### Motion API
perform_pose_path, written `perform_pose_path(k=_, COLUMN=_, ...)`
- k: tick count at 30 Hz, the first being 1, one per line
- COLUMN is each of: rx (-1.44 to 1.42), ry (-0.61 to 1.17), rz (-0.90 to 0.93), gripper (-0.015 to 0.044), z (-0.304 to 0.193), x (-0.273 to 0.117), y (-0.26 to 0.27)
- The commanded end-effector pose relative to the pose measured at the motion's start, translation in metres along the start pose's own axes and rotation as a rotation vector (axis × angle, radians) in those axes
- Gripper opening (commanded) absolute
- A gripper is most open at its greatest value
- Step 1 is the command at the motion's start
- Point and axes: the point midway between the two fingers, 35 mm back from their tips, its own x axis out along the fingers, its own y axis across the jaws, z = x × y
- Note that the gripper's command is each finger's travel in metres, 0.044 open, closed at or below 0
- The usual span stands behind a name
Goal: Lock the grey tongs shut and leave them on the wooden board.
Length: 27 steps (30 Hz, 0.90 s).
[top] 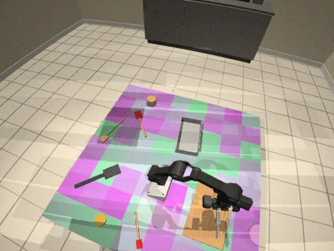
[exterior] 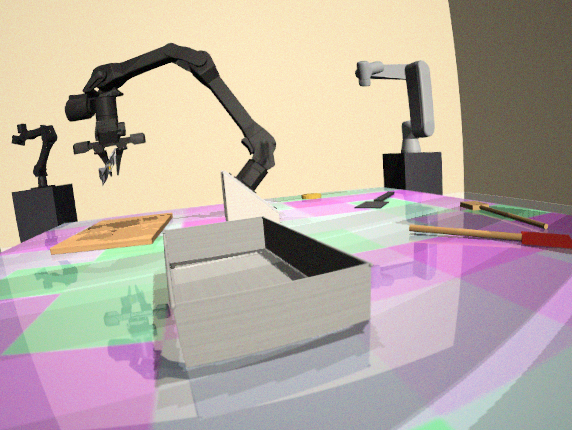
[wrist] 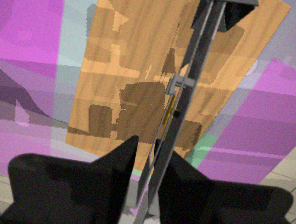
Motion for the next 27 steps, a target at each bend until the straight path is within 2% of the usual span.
perform_pose_path(k=1, rx=-0.002, ry=0.149, rz=0.025, gripper=-0.015, z=0.006, x=0.002, y=-0.001)
perform_pose_path(k=11, rx=0.006, ry=0.603, rz=0.047, gripper=-0.015, z=0.015, x=0.002, y=-0.001)
perform_pose_path(k=21, rx=0.009, ry=1.051, rz=-0.035, gripper=-0.015, z=0.033, x=-0.016, y=-0.001)
perform_pose_path(k=27, rx=0.009, ry=1.081, rz=-0.045, gripper=-0.015, z=0.035, x=-0.017, y=-0.001)
